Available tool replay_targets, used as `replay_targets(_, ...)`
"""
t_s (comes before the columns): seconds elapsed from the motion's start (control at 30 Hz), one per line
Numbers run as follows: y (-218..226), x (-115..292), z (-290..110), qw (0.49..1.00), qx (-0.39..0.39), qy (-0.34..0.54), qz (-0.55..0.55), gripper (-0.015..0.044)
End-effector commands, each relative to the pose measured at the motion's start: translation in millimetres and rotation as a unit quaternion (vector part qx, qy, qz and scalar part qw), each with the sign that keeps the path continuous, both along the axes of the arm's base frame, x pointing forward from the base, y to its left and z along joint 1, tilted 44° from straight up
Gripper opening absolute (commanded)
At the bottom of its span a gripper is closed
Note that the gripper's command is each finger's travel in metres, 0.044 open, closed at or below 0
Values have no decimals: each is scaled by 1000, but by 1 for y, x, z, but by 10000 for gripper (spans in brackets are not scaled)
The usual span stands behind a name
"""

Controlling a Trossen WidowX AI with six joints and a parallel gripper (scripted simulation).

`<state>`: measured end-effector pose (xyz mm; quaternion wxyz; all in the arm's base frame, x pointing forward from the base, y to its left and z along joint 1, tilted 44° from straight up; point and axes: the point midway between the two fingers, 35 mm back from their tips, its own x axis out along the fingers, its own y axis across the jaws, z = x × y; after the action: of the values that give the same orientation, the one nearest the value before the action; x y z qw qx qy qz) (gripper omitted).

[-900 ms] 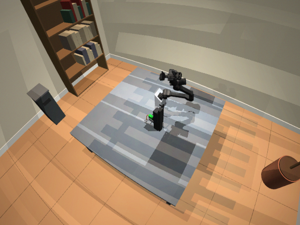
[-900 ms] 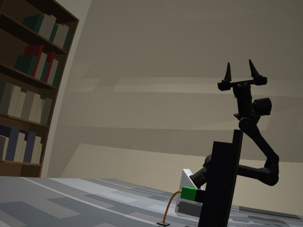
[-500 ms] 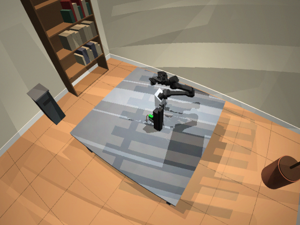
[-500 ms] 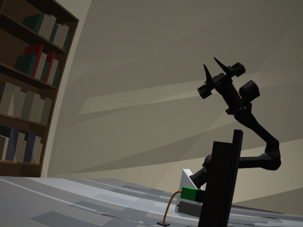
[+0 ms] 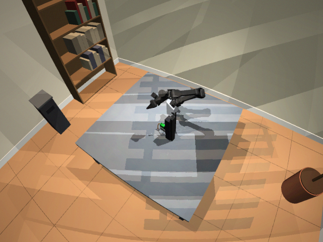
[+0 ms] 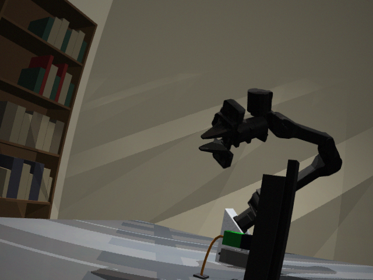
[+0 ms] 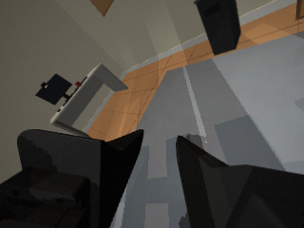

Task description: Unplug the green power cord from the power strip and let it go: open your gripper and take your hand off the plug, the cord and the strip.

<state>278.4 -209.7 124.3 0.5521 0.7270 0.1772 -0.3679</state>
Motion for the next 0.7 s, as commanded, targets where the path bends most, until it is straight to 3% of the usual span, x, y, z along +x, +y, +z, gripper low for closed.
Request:
replay_targets(0.0, 53, 7, -49, 982, 133, 96, 92, 160)
replay_targets(0.3, 156, -14, -99, 857, 385, 275, 206, 160)
replay_targets(0.67, 156, -15, -101, 853, 390, 278, 207, 160)
